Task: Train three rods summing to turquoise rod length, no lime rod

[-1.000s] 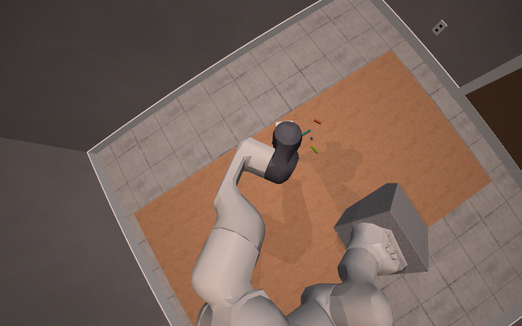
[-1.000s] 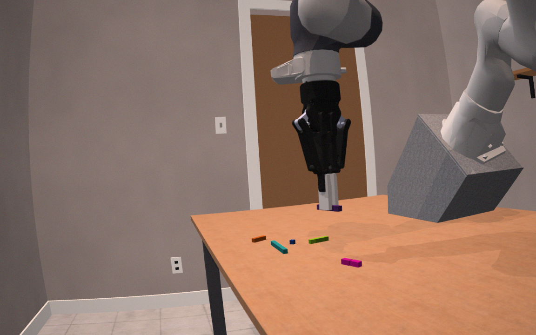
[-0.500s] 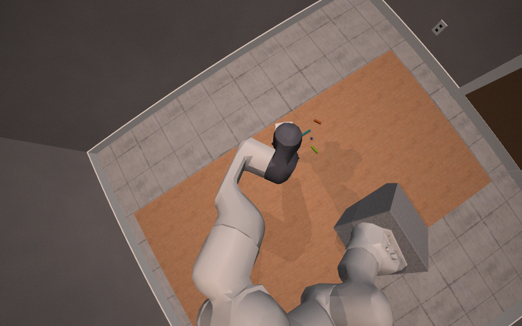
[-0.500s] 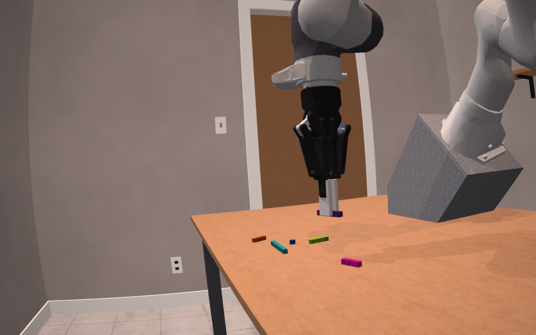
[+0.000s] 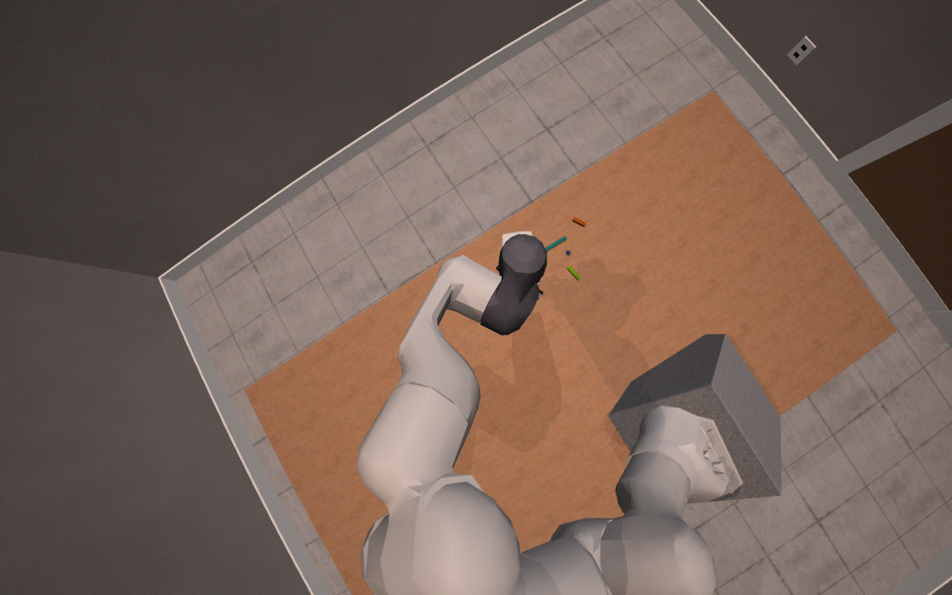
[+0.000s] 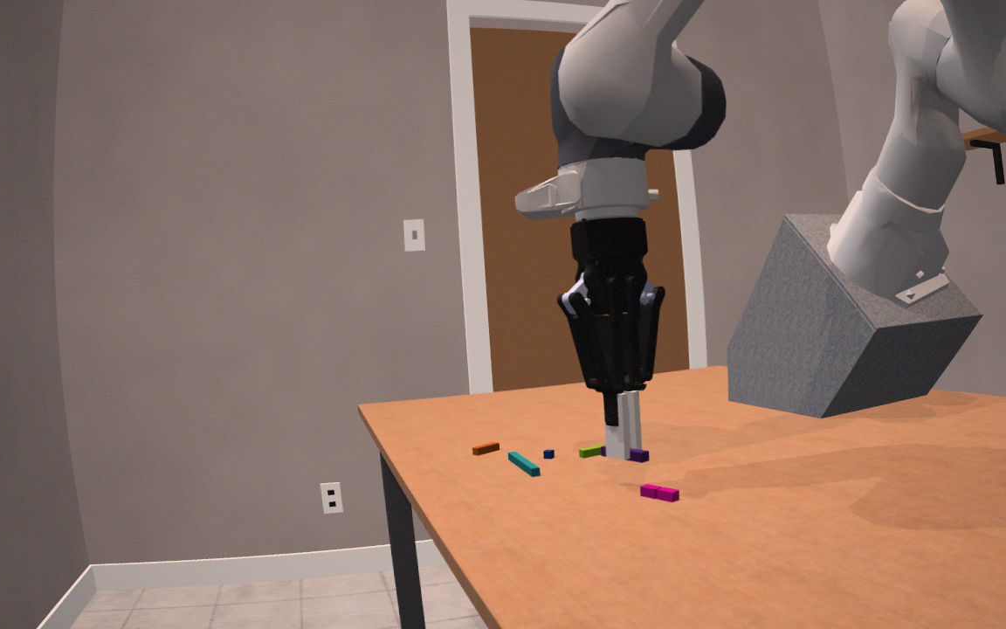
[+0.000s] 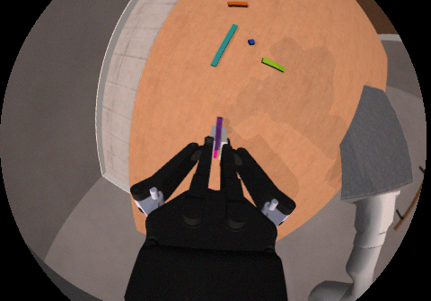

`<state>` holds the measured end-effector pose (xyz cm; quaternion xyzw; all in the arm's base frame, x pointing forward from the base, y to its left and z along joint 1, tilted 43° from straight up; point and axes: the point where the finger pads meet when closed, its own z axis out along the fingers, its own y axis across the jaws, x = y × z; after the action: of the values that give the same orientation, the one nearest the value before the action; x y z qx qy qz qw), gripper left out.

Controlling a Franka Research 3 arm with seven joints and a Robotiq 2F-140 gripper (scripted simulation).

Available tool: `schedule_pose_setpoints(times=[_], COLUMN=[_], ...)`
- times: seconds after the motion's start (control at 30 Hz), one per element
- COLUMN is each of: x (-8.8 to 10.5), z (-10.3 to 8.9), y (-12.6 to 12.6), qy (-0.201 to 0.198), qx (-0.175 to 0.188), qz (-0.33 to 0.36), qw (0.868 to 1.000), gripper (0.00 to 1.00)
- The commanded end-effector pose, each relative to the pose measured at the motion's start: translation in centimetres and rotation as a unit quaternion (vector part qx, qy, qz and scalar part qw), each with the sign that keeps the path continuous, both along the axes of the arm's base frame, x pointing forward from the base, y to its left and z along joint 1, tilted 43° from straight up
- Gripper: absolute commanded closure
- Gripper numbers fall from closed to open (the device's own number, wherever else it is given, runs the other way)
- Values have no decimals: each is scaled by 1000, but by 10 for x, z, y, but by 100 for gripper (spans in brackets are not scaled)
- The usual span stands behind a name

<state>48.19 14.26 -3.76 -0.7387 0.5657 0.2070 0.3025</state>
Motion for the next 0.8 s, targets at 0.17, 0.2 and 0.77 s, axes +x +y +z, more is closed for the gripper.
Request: schedule_pose_setpoints(times=[0.17,0.2,0.77], x=[4,4,4], z=[-17,-18,-18], y=[12,13,13], qy=[-14,-14,-14], qx=[-5,-5,-5], qz=[6,6,6], qw=[1000,1000,1000], gripper=[97,97,97])
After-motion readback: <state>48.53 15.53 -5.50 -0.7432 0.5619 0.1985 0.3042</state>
